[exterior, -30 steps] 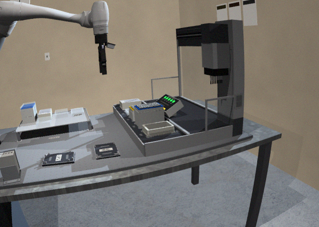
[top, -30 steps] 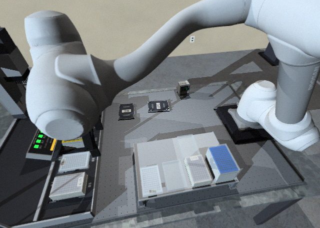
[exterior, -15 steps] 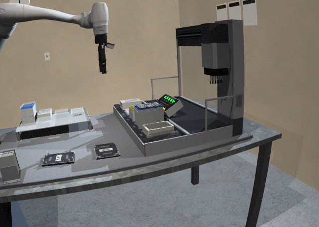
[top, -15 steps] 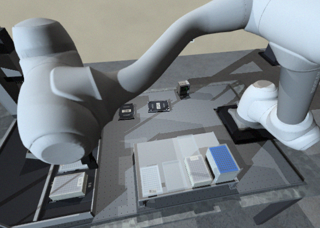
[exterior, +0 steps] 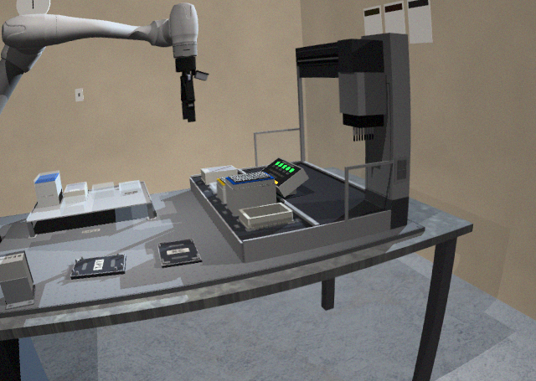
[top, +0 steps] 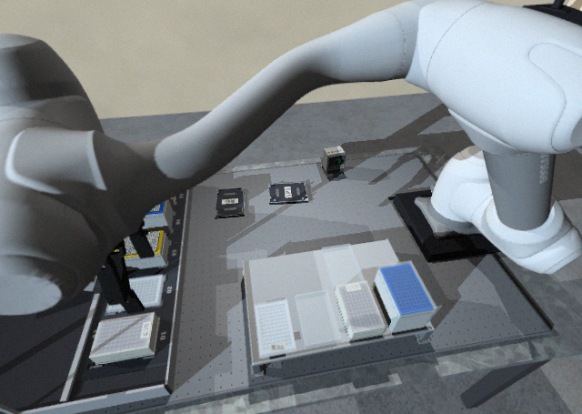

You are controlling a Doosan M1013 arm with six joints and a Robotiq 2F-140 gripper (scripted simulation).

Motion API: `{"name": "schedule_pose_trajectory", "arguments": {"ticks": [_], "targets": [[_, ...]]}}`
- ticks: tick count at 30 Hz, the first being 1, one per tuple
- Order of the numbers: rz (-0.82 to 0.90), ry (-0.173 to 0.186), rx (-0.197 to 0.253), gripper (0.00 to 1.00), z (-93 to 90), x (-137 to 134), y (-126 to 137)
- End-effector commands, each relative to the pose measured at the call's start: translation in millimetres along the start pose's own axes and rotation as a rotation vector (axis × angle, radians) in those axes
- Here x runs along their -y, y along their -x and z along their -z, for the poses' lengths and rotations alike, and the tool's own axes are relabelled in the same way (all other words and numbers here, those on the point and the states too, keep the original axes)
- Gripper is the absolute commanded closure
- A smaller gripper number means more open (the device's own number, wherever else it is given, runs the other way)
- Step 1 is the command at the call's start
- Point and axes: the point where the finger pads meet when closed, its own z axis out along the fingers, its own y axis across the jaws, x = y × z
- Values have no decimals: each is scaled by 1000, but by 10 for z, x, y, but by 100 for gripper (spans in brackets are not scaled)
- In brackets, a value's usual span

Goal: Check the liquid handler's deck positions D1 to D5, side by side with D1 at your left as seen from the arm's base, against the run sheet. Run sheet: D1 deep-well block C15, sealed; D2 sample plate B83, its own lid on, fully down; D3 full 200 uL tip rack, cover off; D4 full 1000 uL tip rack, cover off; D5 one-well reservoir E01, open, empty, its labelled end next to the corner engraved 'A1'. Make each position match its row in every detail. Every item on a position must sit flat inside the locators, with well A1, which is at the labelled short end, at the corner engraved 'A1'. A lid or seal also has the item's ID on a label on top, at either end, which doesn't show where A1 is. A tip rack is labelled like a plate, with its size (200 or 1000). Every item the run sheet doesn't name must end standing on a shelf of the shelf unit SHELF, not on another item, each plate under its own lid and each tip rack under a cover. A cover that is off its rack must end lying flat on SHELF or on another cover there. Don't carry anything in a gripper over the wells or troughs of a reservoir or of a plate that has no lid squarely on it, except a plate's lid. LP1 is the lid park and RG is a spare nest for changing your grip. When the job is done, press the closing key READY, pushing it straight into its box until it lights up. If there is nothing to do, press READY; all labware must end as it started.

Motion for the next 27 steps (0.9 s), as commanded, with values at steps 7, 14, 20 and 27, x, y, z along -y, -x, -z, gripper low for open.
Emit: {"name": "schedule_pose_trajectory", "arguments": {"ticks": [7,14,20,27], "targets": [[0,-1,0,21,17,11,-398],[0,-1,0,21,18,18,-748],[0,-1,0,21,18,23,-993],[0,-1,0,21,18,23,-994]]}}
